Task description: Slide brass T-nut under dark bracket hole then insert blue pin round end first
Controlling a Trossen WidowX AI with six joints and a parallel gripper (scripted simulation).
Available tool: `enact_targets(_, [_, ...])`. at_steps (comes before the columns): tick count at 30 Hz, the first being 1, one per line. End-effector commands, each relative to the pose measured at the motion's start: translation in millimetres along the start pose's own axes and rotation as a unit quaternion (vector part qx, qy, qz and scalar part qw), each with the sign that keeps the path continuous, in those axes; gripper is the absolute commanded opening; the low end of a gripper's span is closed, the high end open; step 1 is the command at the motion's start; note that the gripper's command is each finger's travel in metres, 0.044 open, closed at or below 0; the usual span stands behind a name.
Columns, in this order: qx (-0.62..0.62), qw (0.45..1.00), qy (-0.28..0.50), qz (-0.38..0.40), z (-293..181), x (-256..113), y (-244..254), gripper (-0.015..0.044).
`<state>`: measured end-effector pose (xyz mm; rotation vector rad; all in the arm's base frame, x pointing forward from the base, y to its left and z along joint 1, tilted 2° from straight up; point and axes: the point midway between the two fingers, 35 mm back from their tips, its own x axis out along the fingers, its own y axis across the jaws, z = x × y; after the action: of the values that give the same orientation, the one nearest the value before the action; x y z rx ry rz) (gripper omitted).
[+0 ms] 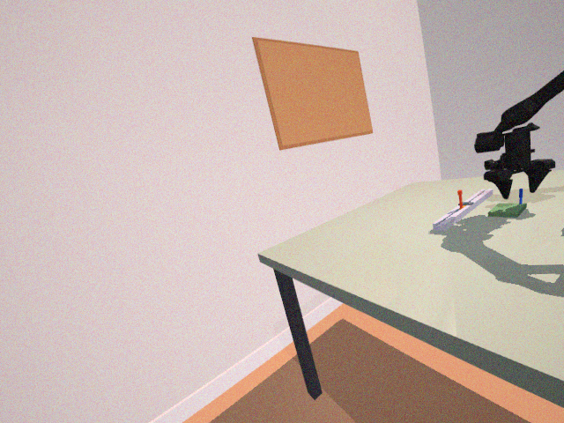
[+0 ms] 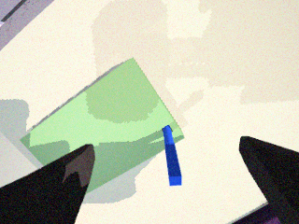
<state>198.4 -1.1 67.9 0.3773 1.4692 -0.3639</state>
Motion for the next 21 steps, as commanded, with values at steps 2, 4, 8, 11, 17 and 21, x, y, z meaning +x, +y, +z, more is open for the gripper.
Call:
enact_targets(2, [-0.003, 1.0, 0.008, -0.002, -3.9, 12.3, -1.2, 0.044])
enact_targets(4, [-0.003, 1.0, 0.008, -0.002, -4.3, 15.4, -1.3, 0.044])
enact_targets(8, [-0.003, 1.0, 0.008, -0.002, -4.8, 19.3, -1.6, 0.044])
enact_targets(11, [-0.003, 1.0, 0.008, -0.002, -4.8, 19.3, -1.6, 0.0387])
enact_targets(17, [-0.003, 1.0, 0.008, -0.002, -4.8, 19.3, -1.6, 0.023])
enact_targets(21, [-0.003, 1.0, 0.008, -0.002, -4.8, 19.3, -1.6, 0.0125])
